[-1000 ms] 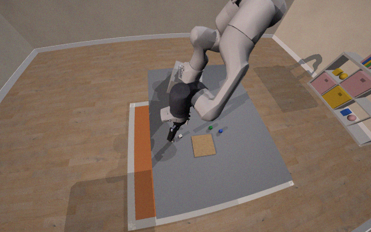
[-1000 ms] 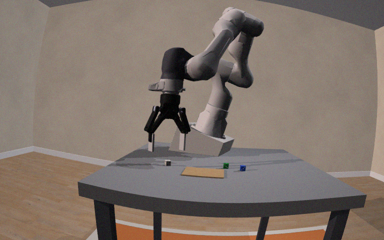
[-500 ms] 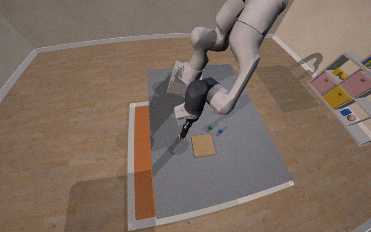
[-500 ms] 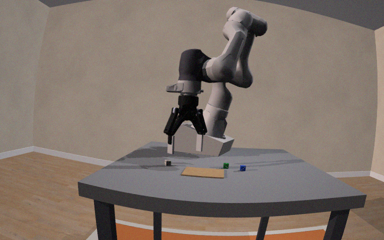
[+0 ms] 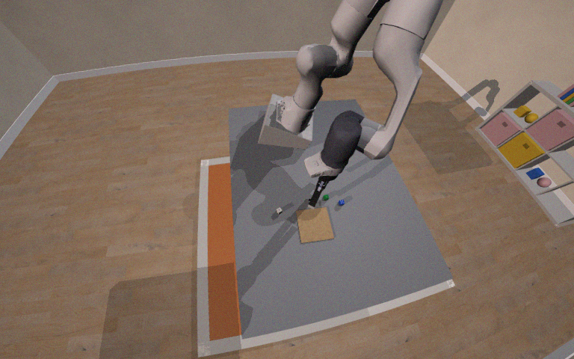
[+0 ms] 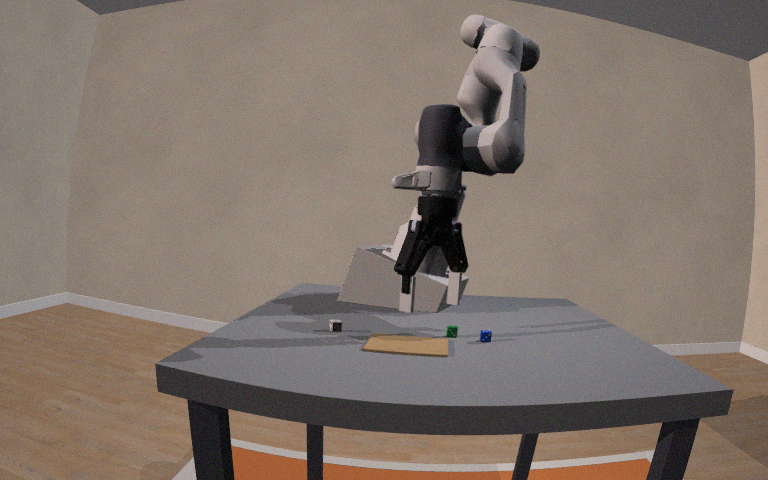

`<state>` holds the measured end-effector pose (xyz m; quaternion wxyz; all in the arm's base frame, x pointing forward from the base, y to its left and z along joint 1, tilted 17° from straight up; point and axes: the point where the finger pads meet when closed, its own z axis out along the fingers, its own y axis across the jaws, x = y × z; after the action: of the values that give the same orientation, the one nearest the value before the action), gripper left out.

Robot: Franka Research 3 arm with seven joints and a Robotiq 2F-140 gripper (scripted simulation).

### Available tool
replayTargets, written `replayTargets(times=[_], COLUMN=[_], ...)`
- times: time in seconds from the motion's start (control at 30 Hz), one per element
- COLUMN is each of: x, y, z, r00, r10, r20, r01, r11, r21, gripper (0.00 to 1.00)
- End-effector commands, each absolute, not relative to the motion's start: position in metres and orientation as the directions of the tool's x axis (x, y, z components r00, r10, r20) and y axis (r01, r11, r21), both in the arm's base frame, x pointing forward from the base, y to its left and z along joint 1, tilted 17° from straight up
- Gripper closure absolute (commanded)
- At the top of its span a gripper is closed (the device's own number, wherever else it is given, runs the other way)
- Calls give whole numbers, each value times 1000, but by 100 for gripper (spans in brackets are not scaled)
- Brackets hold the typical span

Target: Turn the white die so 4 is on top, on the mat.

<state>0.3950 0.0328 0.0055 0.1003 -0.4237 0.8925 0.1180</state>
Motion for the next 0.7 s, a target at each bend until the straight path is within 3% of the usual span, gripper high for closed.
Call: replayTargets(times=[0.0, 0.67], x=[396, 393], y=[49, 67], z=[12, 17], r00=[-701, -701], r10=[-663, -663], r20=[-262, -262], r01=[-708, -708], r11=[693, 693], r21=[138, 138], gripper=[0, 0])
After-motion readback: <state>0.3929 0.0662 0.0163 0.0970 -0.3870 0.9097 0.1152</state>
